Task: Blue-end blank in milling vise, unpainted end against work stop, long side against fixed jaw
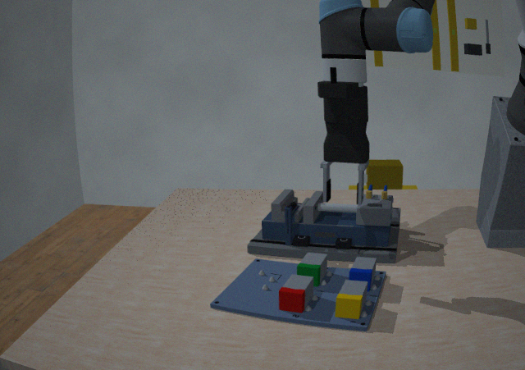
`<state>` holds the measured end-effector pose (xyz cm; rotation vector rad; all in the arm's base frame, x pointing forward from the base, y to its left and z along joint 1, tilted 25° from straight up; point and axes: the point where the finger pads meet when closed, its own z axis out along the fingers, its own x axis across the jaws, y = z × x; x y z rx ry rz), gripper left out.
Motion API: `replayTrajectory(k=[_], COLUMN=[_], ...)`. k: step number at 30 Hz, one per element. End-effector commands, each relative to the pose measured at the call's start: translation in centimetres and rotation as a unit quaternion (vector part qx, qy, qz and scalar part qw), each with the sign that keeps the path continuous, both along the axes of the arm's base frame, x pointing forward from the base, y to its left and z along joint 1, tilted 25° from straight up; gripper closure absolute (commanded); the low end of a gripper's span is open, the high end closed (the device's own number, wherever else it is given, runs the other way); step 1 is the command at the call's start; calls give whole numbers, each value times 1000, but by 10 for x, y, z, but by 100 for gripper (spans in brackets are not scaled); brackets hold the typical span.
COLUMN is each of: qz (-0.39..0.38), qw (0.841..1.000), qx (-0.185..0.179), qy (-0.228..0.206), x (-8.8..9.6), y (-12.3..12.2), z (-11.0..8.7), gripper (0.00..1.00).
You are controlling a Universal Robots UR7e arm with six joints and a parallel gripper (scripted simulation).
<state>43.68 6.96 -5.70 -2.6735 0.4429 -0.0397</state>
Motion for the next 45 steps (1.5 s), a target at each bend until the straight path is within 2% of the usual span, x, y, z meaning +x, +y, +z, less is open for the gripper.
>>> replayTrajectory(k=[1, 45], qz=[0, 0], qw=[1000, 1000], qx=[0, -1], qy=[1, -1], x=[-5, -3], y=[-8, -5], z=[-2, -2], gripper=[0, 0])
